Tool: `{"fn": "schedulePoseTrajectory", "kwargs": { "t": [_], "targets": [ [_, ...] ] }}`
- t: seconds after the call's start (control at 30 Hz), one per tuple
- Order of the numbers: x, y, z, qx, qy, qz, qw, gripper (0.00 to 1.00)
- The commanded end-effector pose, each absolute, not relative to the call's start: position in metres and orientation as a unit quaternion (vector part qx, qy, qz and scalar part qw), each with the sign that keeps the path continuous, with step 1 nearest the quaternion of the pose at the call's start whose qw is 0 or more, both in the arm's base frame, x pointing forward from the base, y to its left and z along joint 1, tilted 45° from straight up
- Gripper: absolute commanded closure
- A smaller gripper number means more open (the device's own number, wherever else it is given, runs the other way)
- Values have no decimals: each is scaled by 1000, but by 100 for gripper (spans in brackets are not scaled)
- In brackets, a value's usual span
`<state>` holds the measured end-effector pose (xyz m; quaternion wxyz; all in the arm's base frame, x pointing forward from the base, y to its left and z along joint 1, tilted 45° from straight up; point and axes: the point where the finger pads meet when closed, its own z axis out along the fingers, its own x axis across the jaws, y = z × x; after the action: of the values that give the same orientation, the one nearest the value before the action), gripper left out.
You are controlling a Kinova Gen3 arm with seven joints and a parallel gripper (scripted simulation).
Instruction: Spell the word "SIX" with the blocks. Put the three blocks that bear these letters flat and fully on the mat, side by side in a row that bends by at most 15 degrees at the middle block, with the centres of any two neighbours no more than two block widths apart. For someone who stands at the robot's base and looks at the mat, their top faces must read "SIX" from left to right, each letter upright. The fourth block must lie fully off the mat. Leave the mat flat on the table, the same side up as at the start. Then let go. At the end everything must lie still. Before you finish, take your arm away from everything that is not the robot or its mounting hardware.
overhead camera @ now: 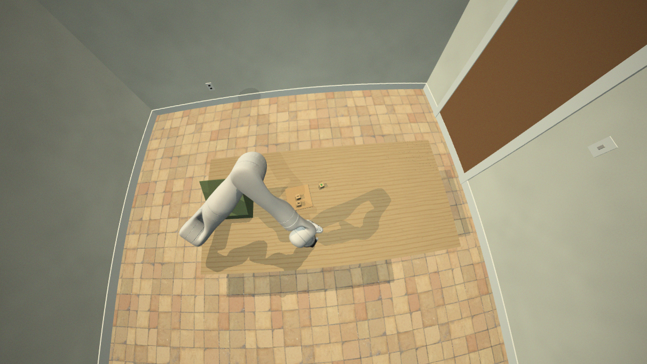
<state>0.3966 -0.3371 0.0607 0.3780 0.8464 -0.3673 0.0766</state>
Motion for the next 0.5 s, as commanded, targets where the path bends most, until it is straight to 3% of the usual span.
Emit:
{"fn": "schedulePoseTrajectory", "kwargs": {
  "t": [0.0, 0.47],
  "targets": [
    [394, -341, 58, 845, -369, 75, 379, 0],
    [394, -343, 56, 845, -369, 75, 379, 0]
  ]
}}
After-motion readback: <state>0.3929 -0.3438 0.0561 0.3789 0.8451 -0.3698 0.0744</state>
